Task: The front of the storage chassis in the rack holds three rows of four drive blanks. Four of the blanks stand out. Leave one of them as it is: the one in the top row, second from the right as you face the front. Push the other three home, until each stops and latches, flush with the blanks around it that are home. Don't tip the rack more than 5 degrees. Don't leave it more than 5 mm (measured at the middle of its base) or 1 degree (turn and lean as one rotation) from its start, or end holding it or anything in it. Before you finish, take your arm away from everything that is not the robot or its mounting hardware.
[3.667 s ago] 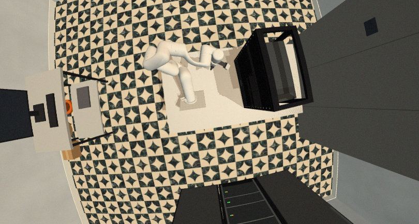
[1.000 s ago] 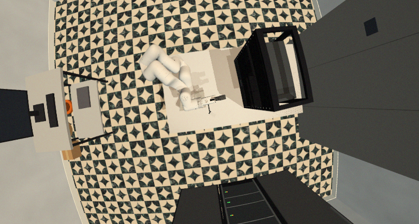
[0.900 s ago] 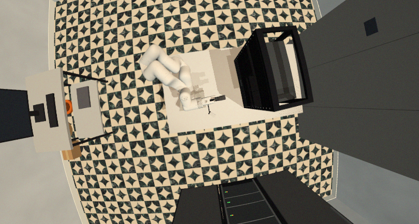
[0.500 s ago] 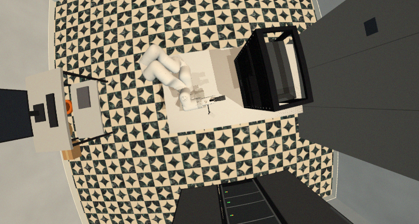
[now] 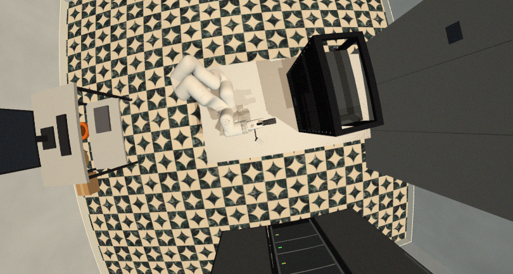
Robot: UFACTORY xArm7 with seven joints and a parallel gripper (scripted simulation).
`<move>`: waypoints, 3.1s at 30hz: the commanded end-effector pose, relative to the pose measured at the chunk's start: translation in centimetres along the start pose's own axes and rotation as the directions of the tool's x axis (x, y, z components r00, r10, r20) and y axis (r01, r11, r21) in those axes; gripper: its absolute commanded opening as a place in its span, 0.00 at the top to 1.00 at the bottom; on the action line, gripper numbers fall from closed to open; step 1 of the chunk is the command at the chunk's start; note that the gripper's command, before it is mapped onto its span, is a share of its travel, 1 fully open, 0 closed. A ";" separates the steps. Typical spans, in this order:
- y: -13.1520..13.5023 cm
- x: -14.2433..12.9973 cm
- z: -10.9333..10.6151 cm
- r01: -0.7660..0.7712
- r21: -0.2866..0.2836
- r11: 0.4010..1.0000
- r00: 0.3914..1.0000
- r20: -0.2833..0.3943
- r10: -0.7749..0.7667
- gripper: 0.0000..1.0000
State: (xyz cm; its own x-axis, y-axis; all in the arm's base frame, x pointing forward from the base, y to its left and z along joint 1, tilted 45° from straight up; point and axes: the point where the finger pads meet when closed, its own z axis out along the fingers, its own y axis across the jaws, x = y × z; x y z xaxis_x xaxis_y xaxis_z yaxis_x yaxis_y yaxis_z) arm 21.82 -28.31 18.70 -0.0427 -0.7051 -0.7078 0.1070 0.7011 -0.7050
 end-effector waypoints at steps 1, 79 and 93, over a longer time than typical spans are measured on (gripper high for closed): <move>-0.3 2.0 0.0 0.003 0.001 1.000 1.000 0.002 -0.003 0.00; -0.6 6.5 0.1 0.003 0.001 1.000 1.000 0.002 -0.003 1.00; -0.6 6.5 0.1 0.003 0.001 1.000 1.000 0.002 -0.003 1.00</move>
State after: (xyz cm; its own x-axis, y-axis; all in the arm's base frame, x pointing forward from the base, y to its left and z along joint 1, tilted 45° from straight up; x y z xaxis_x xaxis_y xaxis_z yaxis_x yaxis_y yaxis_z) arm 21.58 -33.20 14.44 -0.0404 -0.7054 -0.7077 0.1081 0.7010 -0.7049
